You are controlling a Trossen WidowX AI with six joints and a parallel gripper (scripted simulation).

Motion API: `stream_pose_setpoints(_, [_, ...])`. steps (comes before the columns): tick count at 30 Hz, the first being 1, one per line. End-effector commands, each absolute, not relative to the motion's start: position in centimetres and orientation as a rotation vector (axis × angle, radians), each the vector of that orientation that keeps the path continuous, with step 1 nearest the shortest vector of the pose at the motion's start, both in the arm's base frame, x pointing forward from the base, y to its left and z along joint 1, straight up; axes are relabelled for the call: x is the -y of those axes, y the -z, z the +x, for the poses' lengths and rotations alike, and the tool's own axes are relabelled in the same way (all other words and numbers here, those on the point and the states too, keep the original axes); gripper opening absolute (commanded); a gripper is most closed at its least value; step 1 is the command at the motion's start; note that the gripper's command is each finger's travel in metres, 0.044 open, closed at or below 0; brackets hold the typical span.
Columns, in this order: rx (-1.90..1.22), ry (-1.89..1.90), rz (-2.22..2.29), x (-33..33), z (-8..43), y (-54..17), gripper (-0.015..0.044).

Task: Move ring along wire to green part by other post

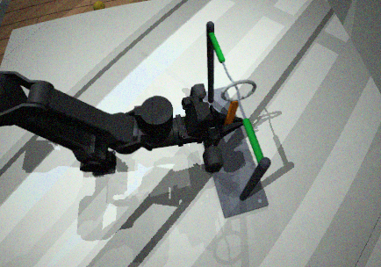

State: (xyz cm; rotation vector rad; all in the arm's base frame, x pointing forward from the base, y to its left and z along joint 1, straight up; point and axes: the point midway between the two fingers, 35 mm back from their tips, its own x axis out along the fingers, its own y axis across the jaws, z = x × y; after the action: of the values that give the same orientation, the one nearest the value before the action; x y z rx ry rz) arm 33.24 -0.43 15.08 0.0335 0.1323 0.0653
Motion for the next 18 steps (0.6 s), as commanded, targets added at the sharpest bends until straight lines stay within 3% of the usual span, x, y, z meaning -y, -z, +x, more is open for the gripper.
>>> stream_pose_setpoints(1, [-0.171,-0.093,0.0,0.5,32.7,-15.3,-0.015])
stream_pose_setpoints(18, [-0.224,-0.212,-0.126,0.4,31.6,-15.3,-0.015])
